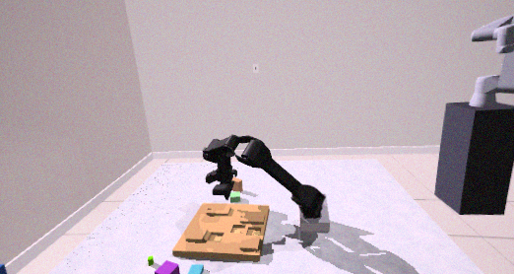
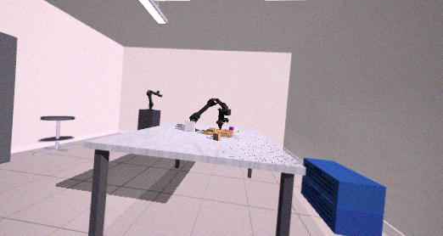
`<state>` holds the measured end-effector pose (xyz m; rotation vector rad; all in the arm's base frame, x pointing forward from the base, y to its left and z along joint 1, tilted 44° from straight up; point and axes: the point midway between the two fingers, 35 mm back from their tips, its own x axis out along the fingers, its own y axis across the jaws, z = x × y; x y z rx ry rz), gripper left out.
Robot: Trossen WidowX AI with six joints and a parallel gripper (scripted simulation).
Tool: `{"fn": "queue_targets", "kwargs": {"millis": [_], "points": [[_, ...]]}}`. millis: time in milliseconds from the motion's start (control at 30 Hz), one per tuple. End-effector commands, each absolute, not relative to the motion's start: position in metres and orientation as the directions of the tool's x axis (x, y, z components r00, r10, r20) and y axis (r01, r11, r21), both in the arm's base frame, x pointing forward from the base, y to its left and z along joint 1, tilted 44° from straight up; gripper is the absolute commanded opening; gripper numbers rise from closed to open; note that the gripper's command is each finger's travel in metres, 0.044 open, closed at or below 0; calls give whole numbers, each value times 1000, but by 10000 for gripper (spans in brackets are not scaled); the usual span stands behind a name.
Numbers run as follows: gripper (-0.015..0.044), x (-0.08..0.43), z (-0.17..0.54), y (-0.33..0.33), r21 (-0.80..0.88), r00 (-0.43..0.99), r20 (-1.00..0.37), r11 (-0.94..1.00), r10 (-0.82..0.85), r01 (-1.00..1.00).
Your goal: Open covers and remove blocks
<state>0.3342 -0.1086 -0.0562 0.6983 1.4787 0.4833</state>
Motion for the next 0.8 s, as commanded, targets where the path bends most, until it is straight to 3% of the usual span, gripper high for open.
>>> {"fn": "queue_targets", "kwargs": {"millis": [0,767], "points": [[0,333,-61,-102,690,52,-722,712,690,127],[0,333,-77,-86,691,52,-721,711,691,126]]}}
